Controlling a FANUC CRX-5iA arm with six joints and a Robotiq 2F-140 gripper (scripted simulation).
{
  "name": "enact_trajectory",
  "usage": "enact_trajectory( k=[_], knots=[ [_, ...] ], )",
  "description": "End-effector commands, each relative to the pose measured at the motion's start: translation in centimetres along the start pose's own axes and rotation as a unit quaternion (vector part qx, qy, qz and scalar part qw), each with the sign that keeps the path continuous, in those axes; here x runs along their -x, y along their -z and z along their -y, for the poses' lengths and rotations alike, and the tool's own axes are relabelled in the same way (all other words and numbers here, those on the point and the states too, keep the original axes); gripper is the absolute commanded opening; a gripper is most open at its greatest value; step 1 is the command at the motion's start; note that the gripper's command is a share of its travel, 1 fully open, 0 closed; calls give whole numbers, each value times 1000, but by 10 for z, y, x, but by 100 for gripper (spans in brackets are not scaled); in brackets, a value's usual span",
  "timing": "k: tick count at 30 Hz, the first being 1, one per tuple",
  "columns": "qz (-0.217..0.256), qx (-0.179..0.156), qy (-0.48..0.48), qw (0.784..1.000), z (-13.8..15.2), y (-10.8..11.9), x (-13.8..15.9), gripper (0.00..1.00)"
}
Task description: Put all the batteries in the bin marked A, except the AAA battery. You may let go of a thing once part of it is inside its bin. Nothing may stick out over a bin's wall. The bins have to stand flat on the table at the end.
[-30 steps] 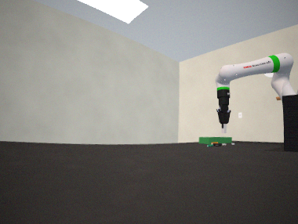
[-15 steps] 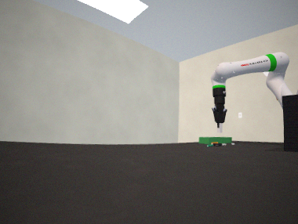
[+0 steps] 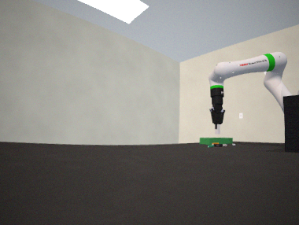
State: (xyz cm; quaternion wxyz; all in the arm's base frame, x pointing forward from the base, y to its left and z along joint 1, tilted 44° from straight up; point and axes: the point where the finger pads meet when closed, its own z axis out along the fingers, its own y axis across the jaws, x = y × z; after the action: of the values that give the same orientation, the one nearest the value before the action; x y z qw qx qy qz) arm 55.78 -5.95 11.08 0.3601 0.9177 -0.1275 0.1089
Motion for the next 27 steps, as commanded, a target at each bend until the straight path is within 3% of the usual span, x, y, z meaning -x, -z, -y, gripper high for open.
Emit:
enact_trajectory(
  k=[1, 17, 27],
  knots=[
    [0, 0, 0, 1000, 0, -7, 0, 5],
    [0, 0, 0, 1000, 0, -46, 0, 5],
    [0, 0, 0, 1000, 0, -46, 0, 5]
  ],
)
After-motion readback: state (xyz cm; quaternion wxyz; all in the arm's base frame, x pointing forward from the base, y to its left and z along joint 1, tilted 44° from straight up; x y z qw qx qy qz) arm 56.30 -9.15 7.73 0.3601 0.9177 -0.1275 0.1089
